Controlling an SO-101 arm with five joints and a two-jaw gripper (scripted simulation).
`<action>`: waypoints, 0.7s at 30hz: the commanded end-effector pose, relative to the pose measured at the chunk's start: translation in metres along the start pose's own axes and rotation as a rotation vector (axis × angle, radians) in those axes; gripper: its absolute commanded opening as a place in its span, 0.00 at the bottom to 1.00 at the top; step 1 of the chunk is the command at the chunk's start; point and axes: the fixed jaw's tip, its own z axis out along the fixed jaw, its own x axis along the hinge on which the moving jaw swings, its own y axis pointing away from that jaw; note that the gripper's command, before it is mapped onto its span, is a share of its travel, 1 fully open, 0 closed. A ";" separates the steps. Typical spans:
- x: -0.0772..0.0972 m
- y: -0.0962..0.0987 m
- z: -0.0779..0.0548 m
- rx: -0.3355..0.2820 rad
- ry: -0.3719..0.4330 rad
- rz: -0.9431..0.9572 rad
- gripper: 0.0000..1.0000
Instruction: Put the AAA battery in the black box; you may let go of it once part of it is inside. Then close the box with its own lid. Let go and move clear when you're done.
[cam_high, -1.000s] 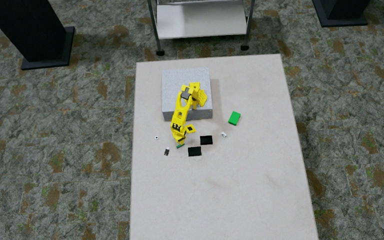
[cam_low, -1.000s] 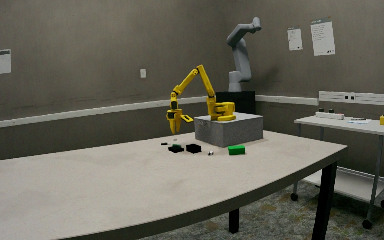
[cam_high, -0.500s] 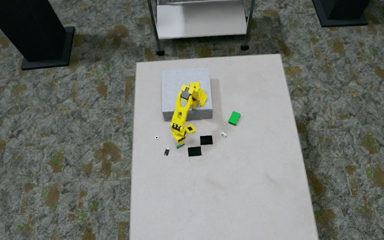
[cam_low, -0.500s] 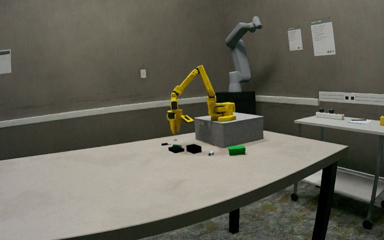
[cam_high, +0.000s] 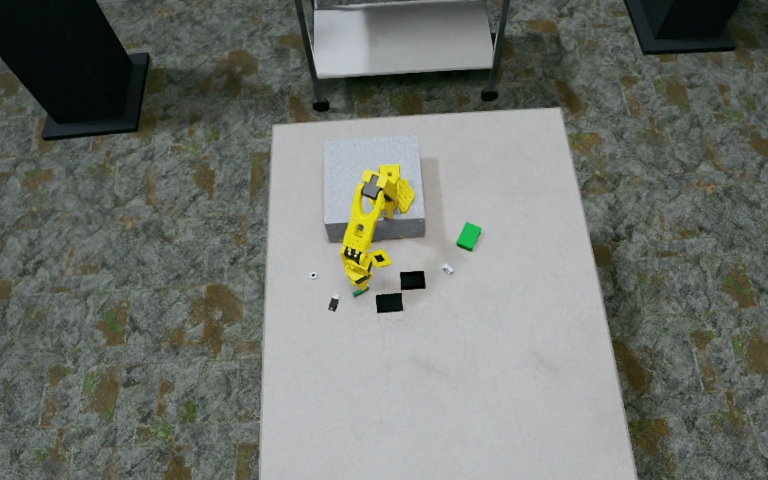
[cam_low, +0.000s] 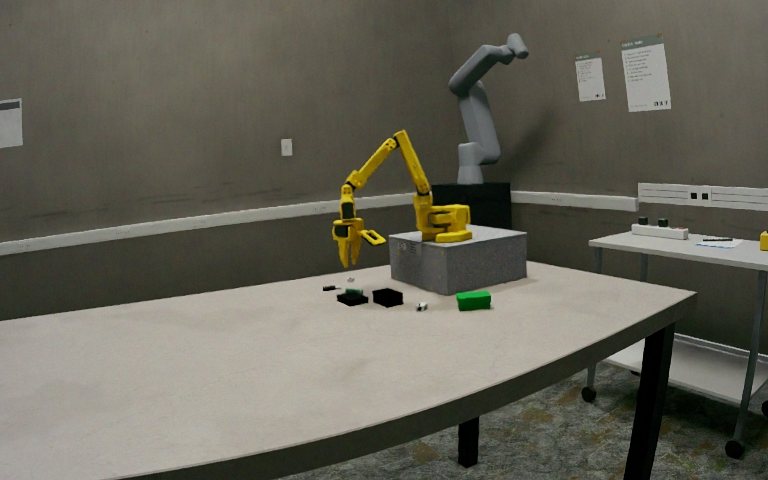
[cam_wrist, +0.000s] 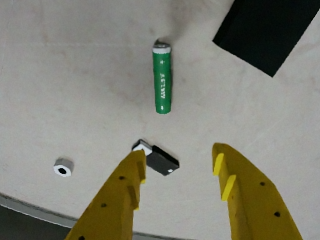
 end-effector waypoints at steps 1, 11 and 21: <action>0.000 0.000 0.001 -0.002 -0.005 0.001 0.15; -0.002 0.000 0.002 -0.002 -0.005 0.001 0.15; -0.002 0.000 0.003 -0.002 -0.005 0.001 0.15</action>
